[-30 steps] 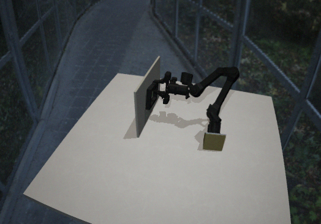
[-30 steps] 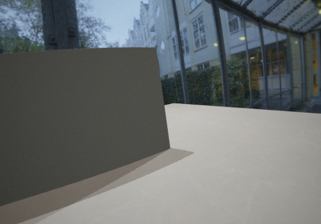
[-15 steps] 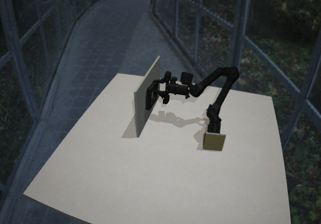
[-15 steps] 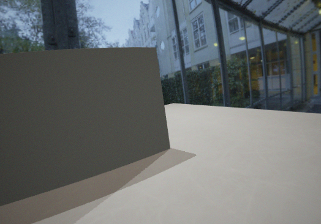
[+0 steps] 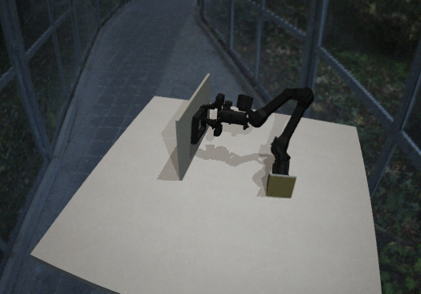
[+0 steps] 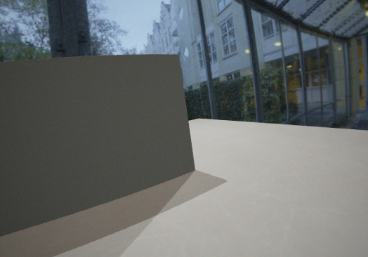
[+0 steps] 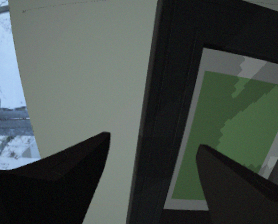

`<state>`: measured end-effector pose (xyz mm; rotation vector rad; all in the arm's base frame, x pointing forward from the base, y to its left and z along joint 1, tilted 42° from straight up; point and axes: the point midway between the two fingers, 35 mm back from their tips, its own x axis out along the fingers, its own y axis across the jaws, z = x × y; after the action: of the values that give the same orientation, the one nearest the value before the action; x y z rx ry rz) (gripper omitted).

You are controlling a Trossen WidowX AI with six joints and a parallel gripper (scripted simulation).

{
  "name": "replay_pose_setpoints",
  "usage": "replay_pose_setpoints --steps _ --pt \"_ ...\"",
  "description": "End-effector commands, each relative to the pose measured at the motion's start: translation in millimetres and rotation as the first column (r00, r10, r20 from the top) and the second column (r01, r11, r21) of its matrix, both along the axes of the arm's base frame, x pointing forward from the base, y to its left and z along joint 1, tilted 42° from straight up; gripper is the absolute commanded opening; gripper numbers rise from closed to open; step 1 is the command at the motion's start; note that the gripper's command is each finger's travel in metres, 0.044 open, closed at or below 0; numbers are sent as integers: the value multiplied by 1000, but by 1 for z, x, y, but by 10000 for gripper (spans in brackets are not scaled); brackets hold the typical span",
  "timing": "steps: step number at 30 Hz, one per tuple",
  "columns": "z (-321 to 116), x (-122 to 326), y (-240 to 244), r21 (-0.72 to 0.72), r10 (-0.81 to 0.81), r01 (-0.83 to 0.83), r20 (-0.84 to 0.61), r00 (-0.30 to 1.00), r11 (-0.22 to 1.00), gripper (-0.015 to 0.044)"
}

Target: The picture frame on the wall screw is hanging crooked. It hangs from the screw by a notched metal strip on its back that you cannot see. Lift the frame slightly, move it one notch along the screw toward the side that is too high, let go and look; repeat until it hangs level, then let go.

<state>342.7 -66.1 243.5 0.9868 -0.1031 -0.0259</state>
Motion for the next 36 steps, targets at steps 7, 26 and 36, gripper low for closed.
replay_pose_setpoints --steps 7,26,36 --pt "1 0 -1 -4 -3 3 2 1000 1000 155" --pt "1 0 0 -4 -3 3 2 1000 1000 0" --pt "3 0 2 -4 -3 3 2 1000 1000 0"
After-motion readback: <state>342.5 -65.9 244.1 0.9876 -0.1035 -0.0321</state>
